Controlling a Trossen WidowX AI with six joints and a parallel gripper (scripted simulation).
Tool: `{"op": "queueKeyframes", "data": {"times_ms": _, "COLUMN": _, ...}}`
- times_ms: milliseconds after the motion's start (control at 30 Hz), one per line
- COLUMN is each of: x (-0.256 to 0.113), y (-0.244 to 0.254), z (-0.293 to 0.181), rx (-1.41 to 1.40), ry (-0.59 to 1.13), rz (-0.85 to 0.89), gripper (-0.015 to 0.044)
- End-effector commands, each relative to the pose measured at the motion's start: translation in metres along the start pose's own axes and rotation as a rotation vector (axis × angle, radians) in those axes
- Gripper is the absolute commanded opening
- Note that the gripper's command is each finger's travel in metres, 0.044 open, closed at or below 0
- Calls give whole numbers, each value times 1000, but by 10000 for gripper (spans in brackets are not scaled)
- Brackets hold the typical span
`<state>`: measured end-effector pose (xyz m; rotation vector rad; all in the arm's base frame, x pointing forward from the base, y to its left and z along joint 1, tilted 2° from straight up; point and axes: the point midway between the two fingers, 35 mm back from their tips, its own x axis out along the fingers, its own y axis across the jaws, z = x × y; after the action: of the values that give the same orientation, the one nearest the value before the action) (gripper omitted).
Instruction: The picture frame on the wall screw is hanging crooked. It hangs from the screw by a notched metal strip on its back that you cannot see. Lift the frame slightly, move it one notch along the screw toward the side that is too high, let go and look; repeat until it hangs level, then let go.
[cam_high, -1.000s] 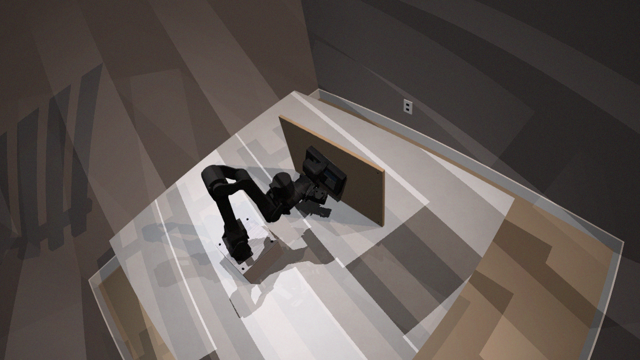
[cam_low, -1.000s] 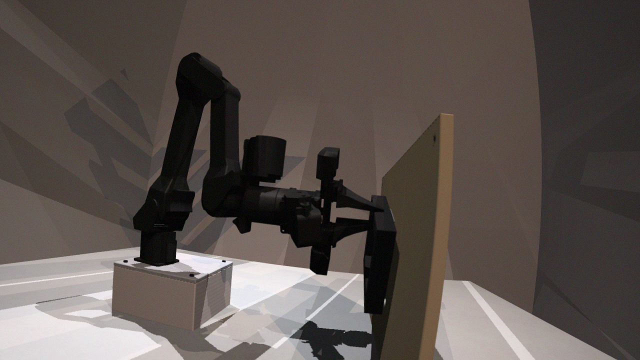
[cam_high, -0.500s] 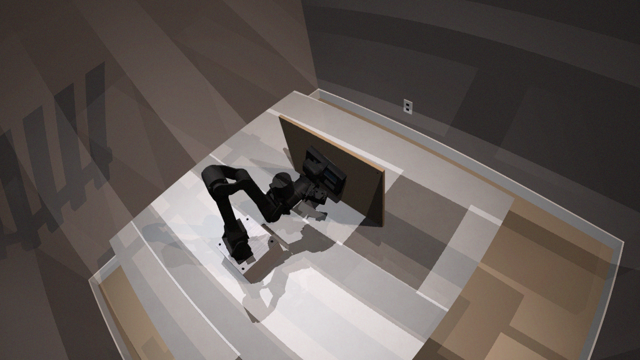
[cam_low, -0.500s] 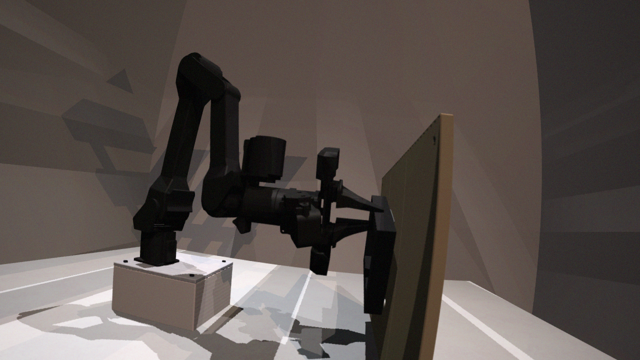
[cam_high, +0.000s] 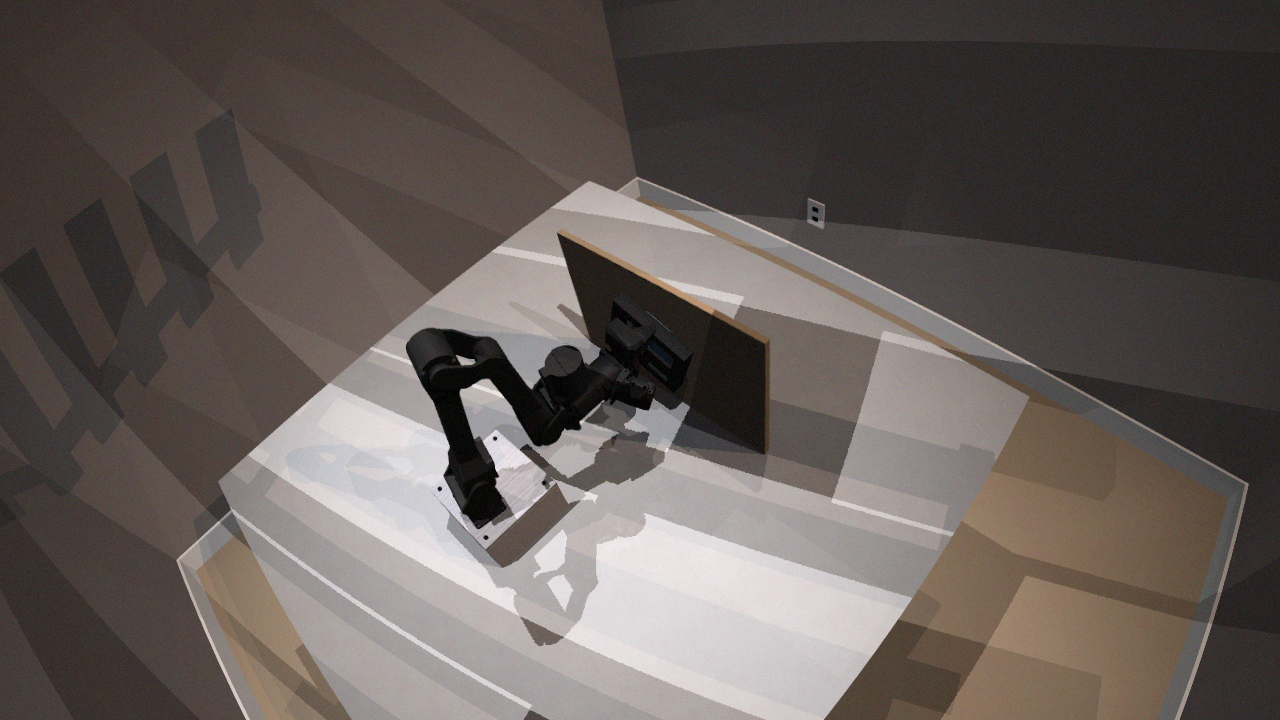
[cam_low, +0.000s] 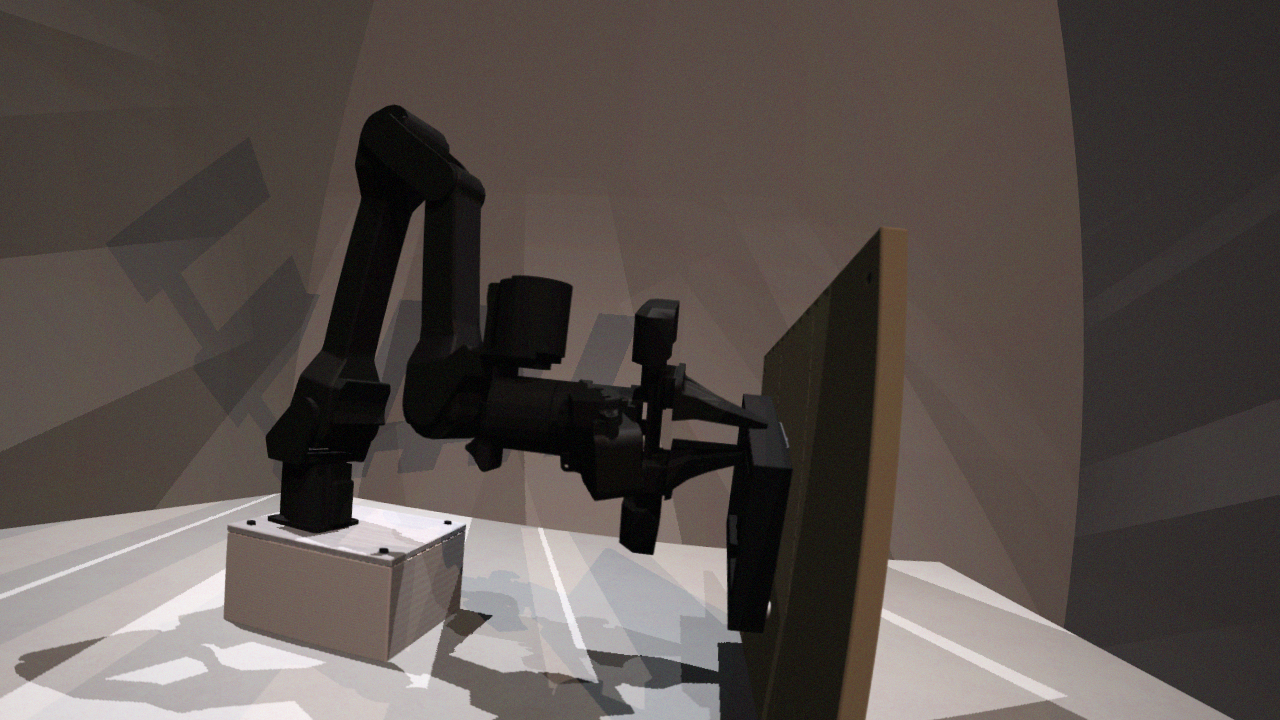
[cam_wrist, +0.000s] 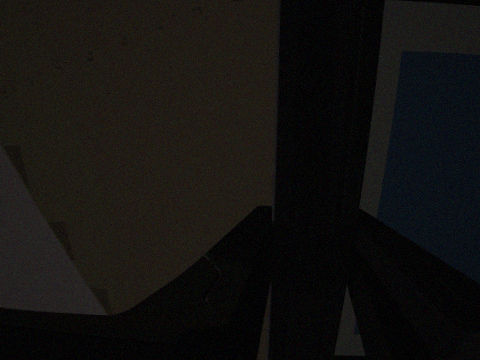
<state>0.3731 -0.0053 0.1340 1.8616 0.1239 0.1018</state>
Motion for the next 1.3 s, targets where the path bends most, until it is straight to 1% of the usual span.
{"op": "queueKeyframes", "data": {"times_ms": 0, "x": 0, "y": 1, "z": 0, "rx": 2, "ry": -2, "rz": 8, "gripper": 0}}
{"op": "queueKeyframes", "data": {"times_ms": 900, "x": 0, "y": -2, "z": -1, "rx": -6, "ry": 2, "rz": 5, "gripper": 0}}
{"op": "queueKeyframes", "data": {"times_ms": 1033, "x": 0, "y": -2, "z": -1, "rx": -74, "ry": 1, "rz": 4, "gripper": 0}}
{"op": "queueKeyframes", "data": {"times_ms": 1267, "x": 0, "y": -2, "z": -1, "rx": -106, "ry": 1, "rz": 4, "gripper": 0}}
